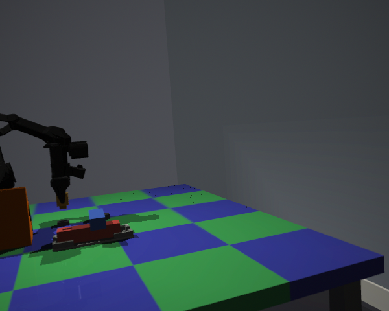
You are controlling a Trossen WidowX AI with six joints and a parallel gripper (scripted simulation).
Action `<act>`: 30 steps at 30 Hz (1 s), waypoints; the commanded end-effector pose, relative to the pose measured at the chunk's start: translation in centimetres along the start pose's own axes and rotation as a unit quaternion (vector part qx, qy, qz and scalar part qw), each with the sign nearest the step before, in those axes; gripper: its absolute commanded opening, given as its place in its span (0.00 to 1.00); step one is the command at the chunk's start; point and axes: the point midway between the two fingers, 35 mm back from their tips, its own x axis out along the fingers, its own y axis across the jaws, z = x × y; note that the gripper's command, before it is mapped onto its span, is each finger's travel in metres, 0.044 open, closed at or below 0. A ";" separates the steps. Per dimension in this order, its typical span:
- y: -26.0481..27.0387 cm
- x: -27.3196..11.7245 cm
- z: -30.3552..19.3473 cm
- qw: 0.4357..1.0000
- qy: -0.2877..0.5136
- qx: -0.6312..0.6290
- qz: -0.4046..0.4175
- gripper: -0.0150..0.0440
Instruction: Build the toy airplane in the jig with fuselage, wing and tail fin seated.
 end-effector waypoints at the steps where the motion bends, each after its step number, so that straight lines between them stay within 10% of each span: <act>1: -0.1 -1.3 0.1 1.000 -0.003 -0.002 -0.002 0.25; 30: -1.3 -7.3 0.1 1.000 -0.006 0.009 0.003 0.25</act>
